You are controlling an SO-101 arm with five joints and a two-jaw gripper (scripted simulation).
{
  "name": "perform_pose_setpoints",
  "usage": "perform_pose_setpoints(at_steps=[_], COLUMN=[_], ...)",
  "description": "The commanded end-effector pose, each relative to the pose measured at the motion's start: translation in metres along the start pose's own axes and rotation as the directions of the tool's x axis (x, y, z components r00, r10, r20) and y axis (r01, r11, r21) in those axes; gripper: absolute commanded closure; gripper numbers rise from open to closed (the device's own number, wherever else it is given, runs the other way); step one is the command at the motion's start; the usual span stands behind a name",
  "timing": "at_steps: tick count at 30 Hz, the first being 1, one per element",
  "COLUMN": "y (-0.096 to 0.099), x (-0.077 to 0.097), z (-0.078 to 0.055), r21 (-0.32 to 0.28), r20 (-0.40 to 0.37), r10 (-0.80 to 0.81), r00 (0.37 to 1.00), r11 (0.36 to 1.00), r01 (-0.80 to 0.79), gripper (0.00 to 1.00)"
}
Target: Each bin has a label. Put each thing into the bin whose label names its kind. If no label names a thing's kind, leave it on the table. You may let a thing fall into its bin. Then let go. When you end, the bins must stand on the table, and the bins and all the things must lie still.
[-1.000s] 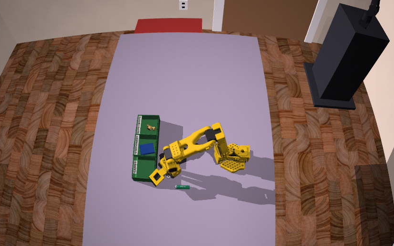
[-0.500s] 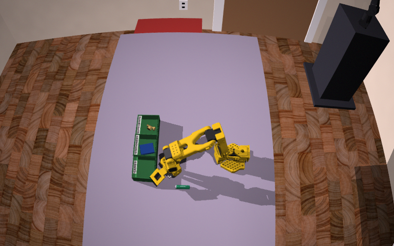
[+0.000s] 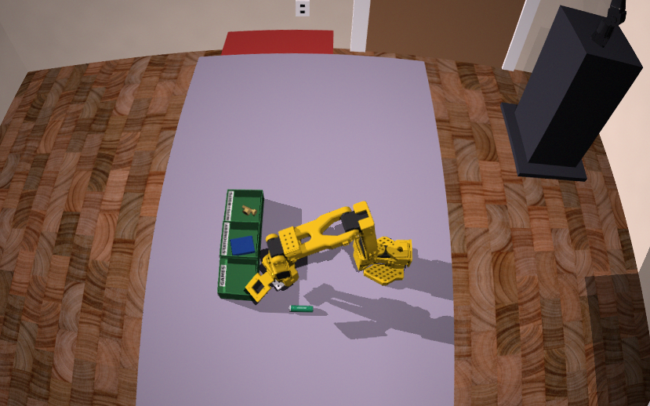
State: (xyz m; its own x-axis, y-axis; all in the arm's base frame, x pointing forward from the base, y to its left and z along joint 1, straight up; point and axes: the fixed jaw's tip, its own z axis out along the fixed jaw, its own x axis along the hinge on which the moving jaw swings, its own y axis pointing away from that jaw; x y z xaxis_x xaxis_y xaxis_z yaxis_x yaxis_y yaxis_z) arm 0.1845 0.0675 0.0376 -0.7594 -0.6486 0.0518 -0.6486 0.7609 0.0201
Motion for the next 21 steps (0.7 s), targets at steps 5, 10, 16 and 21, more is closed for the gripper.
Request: perform_pose_setpoints(at_steps=[5,10,16,21], y=[-0.004,-0.0042,-0.0067,-0.0104], x=[-0.0061,-0.0065,-0.0101,-0.0154], z=[-0.0172,-0.0174,-0.0202,-0.0243], r21=[0.026,0.026,0.029,0.032], r20=[0.065,0.066,0.077,0.093], r10=[-0.002,0.0,0.024,0.059], r00=[0.998,0.998,0.997,0.994], r11=[1.0,1.0,0.999,0.998], r01=[0.0,-0.002,-0.026,-0.062], gripper=[1.0,1.0,1.0,1.0])
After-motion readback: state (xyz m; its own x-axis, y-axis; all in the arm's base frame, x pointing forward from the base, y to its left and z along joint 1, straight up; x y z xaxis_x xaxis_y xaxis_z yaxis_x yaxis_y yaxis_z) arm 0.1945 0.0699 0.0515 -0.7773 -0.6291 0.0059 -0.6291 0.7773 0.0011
